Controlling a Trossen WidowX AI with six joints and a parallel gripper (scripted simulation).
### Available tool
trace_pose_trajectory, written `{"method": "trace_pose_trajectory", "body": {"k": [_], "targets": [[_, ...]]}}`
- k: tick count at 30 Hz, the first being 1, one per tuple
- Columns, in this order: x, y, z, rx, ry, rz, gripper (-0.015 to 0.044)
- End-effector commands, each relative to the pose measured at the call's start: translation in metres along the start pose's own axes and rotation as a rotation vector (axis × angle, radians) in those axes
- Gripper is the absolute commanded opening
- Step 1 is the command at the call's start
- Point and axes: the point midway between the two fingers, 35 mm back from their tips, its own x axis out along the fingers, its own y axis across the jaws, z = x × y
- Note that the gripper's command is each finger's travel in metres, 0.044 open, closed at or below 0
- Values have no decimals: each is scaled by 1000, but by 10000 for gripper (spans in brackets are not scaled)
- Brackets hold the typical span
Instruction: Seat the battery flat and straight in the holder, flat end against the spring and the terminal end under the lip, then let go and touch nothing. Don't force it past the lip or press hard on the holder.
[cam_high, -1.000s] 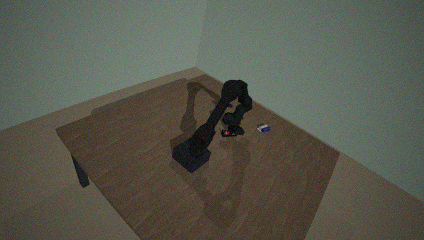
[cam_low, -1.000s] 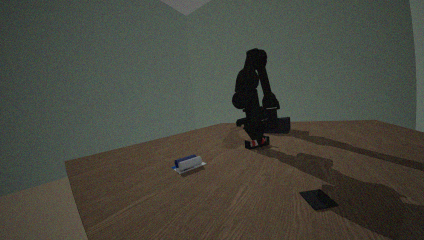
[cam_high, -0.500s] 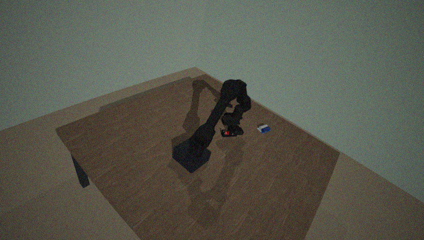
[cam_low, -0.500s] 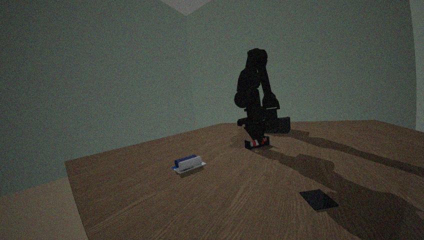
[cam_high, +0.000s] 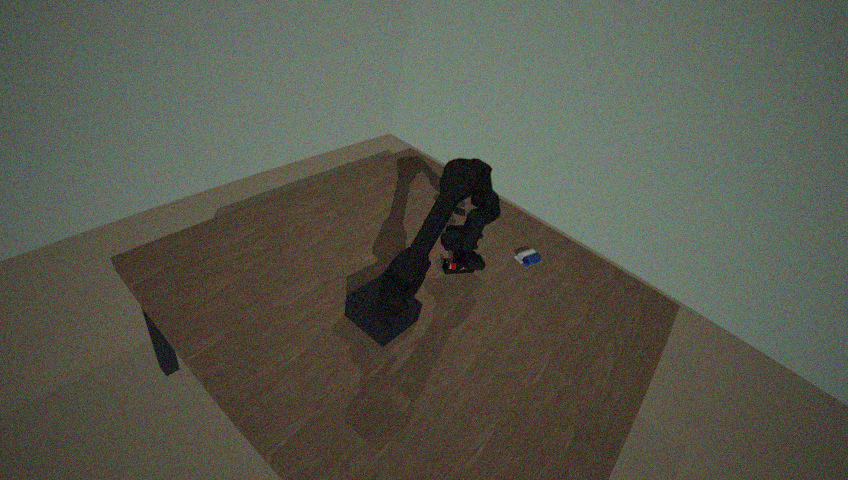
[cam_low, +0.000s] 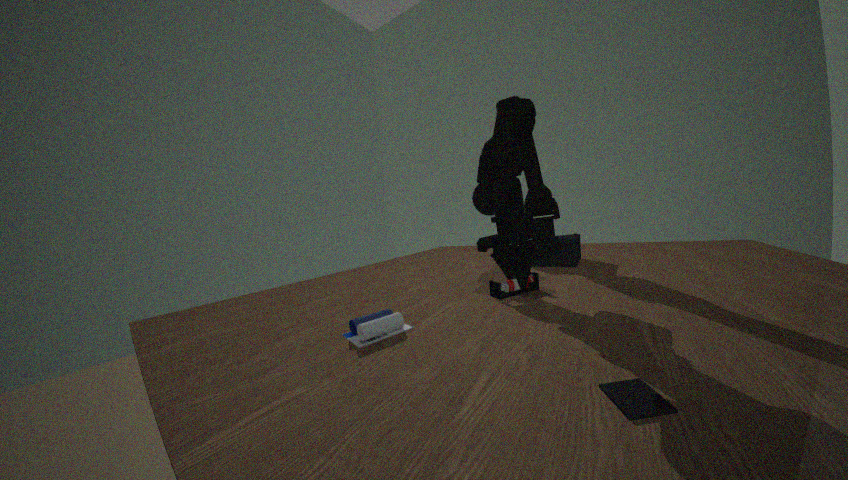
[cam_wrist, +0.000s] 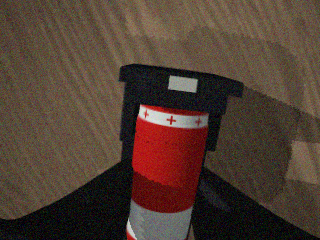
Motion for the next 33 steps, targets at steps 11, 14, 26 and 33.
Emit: {"method": "trace_pose_trajectory", "body": {"k": [11, 14, 26, 33], "targets": [[0, 0, 1, 2, -1, 0, 177], [-4, 0, 1, 1, -1, 0, 177], [-15, 0, 2, 0, 0, 0, 177], [-72, 1, 6, 0, -1, 1, 361]]}}
